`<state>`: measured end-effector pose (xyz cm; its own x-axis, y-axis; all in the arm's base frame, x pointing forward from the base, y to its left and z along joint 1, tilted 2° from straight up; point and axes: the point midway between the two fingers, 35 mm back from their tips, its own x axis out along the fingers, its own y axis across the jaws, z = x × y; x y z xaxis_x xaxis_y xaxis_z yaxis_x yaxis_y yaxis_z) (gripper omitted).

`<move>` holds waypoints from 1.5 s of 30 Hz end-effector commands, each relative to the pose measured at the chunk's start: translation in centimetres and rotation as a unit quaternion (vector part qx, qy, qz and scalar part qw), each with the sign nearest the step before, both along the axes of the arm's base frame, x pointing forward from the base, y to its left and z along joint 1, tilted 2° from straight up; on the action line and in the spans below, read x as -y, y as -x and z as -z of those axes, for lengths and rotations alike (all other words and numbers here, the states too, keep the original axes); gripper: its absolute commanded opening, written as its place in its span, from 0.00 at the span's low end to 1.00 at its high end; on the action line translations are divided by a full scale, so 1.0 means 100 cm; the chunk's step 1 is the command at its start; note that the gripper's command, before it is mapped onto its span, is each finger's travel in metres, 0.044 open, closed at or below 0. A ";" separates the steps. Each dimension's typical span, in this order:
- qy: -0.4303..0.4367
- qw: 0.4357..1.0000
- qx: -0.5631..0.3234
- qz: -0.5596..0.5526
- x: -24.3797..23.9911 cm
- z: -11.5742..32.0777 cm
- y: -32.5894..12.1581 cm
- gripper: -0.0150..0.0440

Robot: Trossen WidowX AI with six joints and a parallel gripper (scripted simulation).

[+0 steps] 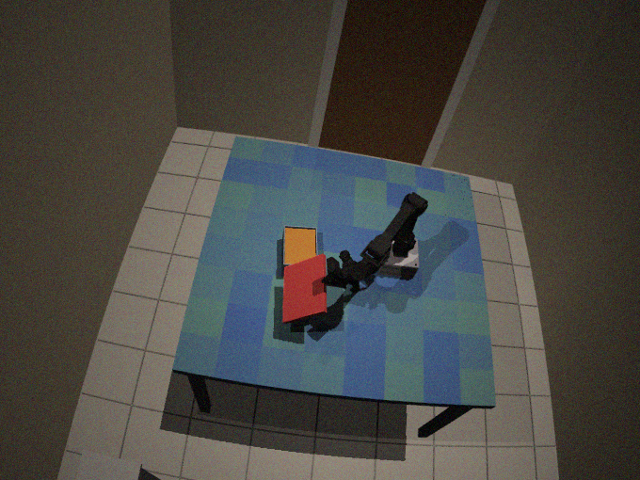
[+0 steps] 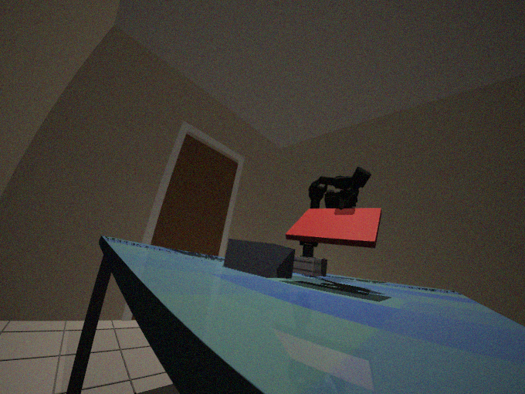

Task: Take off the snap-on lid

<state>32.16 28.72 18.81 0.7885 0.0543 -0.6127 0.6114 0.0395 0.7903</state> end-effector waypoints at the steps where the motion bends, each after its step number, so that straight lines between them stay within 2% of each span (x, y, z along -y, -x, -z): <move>1: -0.005 1.000 0.006 0.004 -0.008 -0.005 0.000 0.25; 7: -0.005 1.000 0.006 0.004 -0.019 -0.005 0.002 0.25; 45: -0.005 1.000 0.006 0.004 -0.016 0.030 0.002 0.25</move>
